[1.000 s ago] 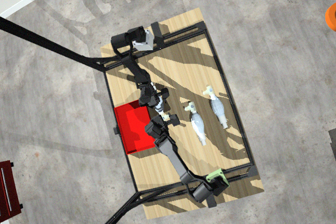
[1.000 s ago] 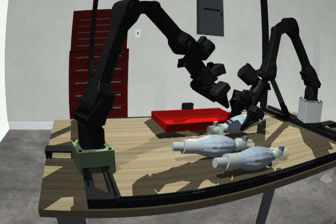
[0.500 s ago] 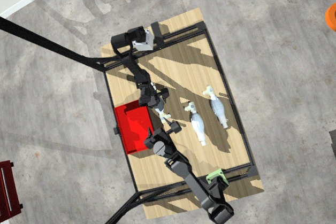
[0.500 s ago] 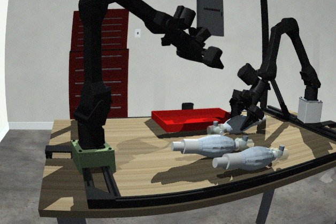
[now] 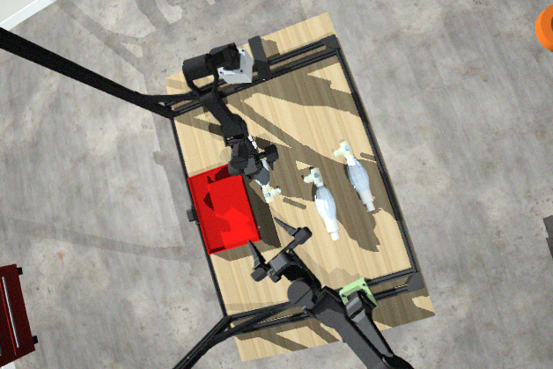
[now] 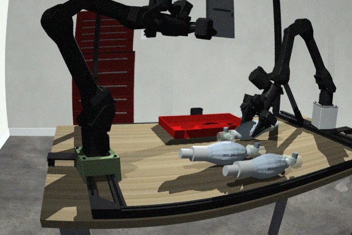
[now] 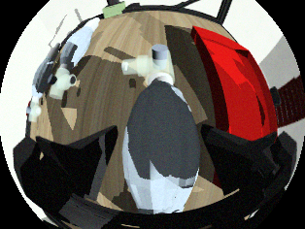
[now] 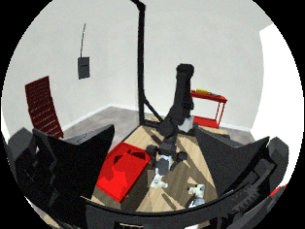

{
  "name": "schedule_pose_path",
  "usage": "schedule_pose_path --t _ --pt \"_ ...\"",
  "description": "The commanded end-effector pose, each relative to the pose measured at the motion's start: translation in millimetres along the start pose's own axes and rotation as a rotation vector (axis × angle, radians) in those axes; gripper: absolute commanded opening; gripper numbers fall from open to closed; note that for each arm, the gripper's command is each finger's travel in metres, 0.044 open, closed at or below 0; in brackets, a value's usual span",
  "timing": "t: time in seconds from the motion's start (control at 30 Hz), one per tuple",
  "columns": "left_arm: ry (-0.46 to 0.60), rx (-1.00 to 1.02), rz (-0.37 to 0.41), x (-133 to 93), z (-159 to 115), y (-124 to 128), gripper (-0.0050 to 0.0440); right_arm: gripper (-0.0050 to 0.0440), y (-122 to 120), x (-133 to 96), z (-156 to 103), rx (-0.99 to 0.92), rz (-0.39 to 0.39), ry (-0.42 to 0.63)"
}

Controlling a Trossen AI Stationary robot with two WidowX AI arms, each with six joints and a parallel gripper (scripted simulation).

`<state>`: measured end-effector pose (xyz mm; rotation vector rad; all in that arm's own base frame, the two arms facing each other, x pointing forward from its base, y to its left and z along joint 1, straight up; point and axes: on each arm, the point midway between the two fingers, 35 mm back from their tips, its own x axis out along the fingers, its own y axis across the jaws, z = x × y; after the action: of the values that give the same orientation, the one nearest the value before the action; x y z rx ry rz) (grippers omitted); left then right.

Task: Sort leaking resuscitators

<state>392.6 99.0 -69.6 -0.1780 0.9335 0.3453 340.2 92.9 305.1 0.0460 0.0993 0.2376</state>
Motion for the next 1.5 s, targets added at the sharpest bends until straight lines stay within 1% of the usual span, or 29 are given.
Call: schedule_pose_path --t 0.0,0.3,0.5,0.57,0.67,0.87,1.07,1.1,1.17,1.23,1.3,1.37,1.43,1.47 --pt "0.001 0.000 0.002 0 0 1 0.0440 0.0440 0 -7 3 -0.007 0.007 -0.021" --pt "0.001 0.000 0.002 0 0 1 0.0440 0.0440 6 -39 14 -0.057 0.048 -0.141" --pt "0.001 0.000 0.002 0 0 1 0.0440 0.0440 6 -39 14 -0.057 0.048 -0.141" --pt "0.000 -0.001 0.002 0 0 0 0.0440 0.0440 30 -40 15 -0.051 0.124 -0.134" --pt "0.000 -0.001 0.002 0 0 0 0.0440 0.0440 68 -47 12 -0.055 0.247 -0.131" --pt "0.000 -0.001 0.002 0 0 0 0.0440 0.0440 139 -76 4 -0.064 0.492 -0.125" --pt "0.000 -0.001 0.002 0 0 0 0.0440 0.0440 139 -76 4 -0.064 0.492 -0.125" --pt "-0.001 -0.001 0.001 0 0 0 0.0440 0.0440 130 -62 -8 -0.019 0.429 -0.024" --pt "-0.001 -0.001 0.001 0 0 0 0.0440 0.0440 127 -47 -38 0.053 0.344 0.163" --pt "-0.001 -0.001 0.001 0 0 0 0.0440 0.0440 122 -38 -68 0.110 0.237 0.333" --pt "-0.001 -0.001 0.001 0 0 0 0.0440 0.0440 114 -34 -95 0.150 0.112 0.483" --pt "-0.001 -0.001 0.001 0 0 0 0.0440 0.0440 103 -35 -119 0.173 -0.028 0.611" --pt "-0.001 -0.001 0.001 0 0 0 0.0440 0.0440 91 -40 -139 0.178 -0.179 0.715" --pt "-0.001 -0.001 0.001 0 0 0 0.0440 0.0440 91 -40 -139 0.178 -0.179 0.715"
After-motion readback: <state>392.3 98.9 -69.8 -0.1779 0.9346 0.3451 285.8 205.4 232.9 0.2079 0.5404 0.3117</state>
